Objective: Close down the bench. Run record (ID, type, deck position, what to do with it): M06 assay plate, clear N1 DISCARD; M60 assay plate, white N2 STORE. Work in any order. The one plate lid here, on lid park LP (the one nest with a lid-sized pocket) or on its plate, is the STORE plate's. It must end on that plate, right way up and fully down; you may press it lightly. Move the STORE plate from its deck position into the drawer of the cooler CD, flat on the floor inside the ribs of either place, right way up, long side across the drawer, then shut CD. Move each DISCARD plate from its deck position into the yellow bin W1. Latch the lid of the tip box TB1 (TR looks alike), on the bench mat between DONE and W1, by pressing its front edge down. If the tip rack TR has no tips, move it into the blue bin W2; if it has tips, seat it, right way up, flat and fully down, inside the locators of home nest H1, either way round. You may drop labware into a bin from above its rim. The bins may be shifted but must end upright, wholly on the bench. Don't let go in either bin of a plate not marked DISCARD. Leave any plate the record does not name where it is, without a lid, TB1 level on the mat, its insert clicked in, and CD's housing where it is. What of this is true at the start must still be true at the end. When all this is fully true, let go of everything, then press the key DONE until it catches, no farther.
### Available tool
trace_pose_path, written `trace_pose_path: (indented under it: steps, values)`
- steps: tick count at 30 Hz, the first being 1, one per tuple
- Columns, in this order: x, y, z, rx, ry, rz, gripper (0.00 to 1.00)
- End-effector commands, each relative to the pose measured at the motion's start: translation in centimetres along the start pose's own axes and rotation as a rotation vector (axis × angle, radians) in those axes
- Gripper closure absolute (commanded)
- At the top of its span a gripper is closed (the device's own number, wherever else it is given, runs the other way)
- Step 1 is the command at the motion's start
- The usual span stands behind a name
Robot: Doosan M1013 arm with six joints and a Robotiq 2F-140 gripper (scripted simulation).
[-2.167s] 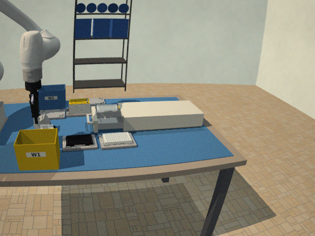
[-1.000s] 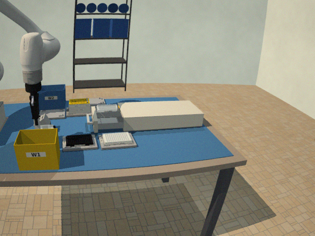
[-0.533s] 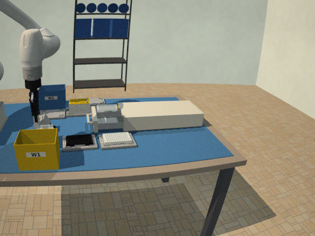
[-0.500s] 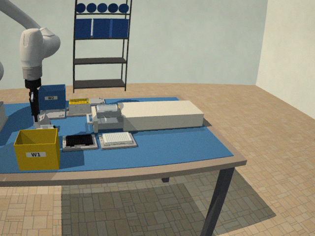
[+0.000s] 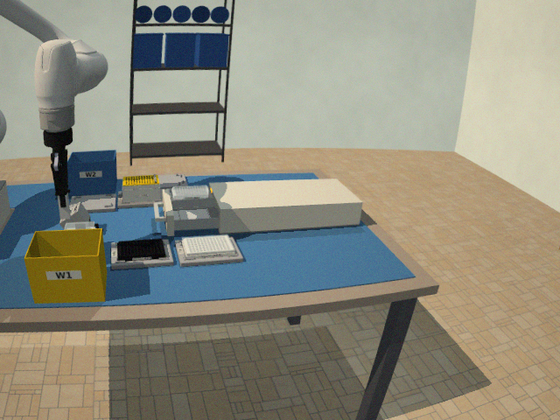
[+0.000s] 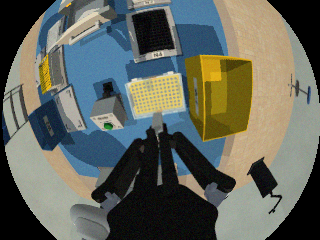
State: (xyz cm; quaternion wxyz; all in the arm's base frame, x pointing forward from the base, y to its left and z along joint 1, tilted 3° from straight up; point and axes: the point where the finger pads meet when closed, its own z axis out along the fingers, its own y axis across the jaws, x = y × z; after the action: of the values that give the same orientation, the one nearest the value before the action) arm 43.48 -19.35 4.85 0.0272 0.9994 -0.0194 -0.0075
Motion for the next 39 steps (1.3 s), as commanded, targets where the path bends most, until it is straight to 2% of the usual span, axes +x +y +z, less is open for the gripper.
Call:
trace_pose_path:
  steps: [1, 20, 29, 30, 39]
  values:
    - [0.0, 0.0, -0.4, 0.0, 0.0, 0.0, 1.0]
    - [0.0, 0.0, -3.7, 0.0, 0.0, 0.0, 1.0]
    - [0.0, 0.0, -3.7, 0.0, 0.0, 0.0, 1.0]
    - [0.3, -0.2, -3.7, 0.0, 0.0, 0.008, 0.13]
    - [2.7, -1.7, -3.3, 0.0, 0.0, 0.008, 0.13]
